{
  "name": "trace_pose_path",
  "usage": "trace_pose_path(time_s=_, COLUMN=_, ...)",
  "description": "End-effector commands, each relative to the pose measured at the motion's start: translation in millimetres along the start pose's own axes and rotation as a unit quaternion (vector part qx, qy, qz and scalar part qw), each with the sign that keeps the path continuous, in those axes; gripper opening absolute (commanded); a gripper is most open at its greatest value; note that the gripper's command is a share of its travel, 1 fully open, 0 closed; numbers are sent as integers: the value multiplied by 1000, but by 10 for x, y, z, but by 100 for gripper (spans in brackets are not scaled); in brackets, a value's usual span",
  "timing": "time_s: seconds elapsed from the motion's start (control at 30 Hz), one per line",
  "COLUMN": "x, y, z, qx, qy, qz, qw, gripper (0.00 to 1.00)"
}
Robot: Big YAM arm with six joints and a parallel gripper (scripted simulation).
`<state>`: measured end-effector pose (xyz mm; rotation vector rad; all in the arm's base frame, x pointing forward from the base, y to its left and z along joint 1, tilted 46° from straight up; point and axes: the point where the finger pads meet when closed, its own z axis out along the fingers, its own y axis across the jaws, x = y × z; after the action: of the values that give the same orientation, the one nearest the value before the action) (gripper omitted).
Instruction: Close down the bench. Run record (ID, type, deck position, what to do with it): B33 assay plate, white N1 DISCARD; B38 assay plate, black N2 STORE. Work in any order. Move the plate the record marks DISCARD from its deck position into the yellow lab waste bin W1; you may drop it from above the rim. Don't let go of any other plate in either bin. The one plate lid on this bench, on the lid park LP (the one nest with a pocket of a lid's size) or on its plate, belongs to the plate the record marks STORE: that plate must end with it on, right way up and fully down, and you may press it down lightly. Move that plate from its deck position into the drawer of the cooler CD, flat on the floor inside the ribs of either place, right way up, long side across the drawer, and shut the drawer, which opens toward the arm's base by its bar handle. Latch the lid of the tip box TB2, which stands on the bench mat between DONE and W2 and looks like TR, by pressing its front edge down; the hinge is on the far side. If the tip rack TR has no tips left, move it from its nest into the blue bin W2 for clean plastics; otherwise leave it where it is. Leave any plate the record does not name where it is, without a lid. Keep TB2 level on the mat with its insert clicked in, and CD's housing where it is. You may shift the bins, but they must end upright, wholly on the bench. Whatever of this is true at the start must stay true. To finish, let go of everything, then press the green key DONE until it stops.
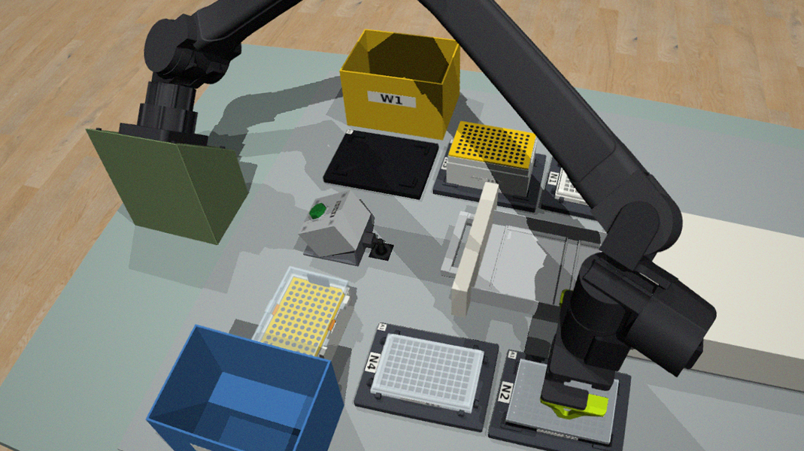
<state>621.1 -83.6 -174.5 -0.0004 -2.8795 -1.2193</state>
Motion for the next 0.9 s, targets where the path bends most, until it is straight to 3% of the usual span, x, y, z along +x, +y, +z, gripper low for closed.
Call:
trace_pose_path(time_s=0.0, x=-283, y=41, z=-604, qx=16, qy=-45, qz=-23, qw=999, gripper=100)
trace_pose_path(time_s=0.87, x=-247, y=25, z=-879, qx=16, qy=-44, qz=-22, qw=999, gripper=100)
